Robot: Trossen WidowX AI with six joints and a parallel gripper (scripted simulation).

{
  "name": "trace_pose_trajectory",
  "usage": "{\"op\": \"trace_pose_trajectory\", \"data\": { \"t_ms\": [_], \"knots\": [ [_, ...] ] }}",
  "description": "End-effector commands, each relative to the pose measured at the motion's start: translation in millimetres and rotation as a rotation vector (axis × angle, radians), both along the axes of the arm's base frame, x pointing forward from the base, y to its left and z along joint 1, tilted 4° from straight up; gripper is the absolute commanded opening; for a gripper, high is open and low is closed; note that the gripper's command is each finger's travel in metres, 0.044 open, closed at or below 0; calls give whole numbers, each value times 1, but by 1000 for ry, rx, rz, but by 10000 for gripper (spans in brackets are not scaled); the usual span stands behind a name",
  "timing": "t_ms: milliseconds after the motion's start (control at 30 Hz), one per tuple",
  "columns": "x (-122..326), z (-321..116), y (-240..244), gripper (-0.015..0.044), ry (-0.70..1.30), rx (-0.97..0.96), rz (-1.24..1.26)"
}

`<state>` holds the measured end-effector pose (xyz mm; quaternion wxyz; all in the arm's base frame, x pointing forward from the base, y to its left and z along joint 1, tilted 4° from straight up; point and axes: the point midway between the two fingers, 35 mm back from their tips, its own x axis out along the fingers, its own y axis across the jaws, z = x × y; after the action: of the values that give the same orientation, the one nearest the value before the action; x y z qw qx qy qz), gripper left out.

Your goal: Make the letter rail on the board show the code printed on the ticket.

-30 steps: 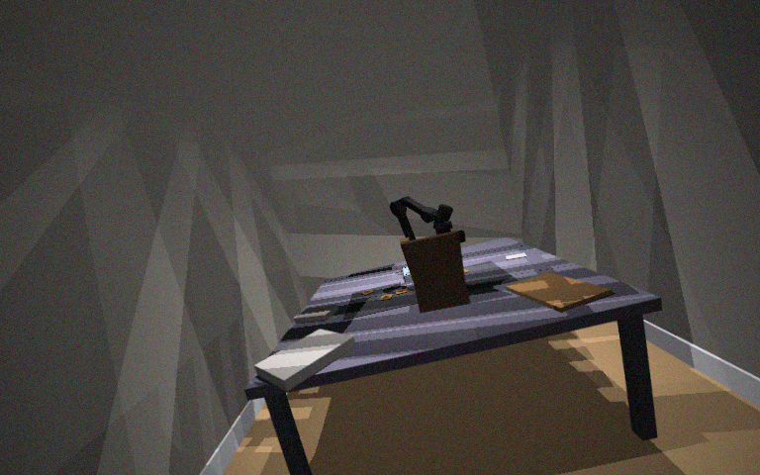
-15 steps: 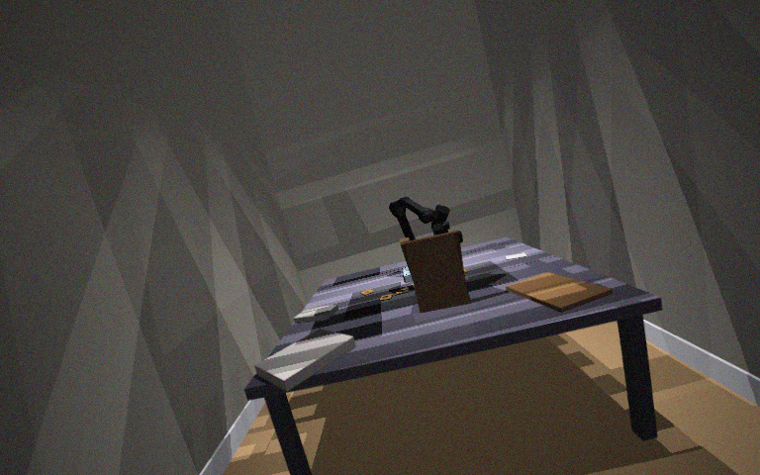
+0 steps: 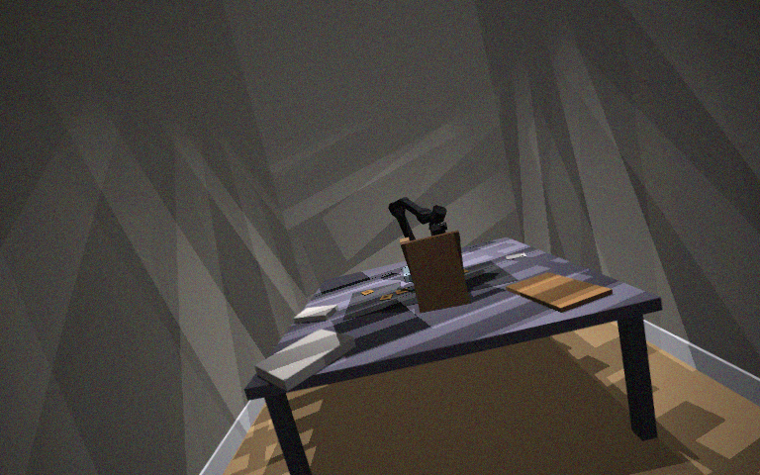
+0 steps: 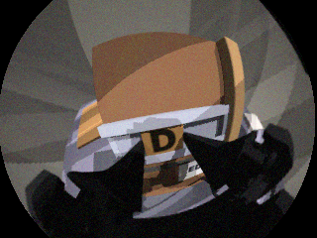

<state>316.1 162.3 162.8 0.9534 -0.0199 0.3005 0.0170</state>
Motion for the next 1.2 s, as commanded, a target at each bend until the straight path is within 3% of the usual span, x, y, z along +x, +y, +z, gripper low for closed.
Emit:
{"op": "trace_pose_trajectory", "data": {
  "t_ms": [0, 1167],
  "knots": [
    [-1, -2, -3, 0, 3, -4, 6],
    [0, 0, -27, 0, 3, -6, 6]
  ]
}}
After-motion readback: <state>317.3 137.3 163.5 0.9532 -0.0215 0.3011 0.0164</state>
